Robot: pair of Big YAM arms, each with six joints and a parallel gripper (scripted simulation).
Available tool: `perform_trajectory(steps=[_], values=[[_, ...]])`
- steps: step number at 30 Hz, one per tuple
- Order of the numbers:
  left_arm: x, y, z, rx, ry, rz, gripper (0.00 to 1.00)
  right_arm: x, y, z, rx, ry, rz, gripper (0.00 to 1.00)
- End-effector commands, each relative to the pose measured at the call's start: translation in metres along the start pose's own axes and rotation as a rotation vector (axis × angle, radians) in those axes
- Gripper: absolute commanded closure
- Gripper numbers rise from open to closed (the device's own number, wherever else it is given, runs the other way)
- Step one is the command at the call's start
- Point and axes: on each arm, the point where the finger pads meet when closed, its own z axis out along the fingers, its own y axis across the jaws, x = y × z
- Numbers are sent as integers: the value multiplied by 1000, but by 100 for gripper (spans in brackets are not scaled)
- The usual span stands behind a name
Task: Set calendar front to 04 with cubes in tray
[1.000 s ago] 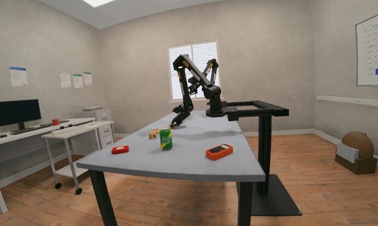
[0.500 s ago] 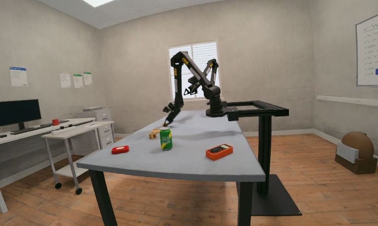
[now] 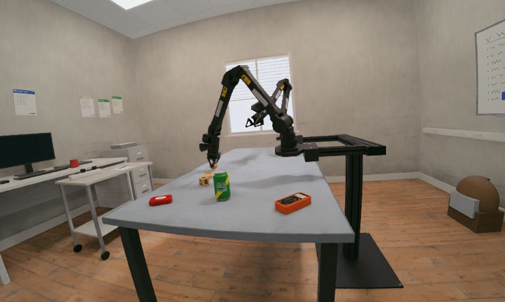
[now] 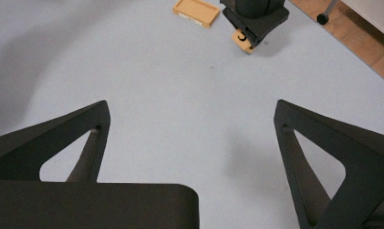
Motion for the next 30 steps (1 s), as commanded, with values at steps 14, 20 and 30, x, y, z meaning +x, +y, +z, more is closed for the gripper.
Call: perform_trajectory(steps=[14, 20, 30], values=[[103, 22, -14, -8, 684, -40, 65, -6, -2, 2, 5, -7, 8, 0], [107, 21, -18, 7, 704, -33, 65, -6, -2, 2, 5, -7, 8, 0], [88, 9, -29, 3, 695, -27, 65, -6, -2, 2, 5, -7, 8, 0]])
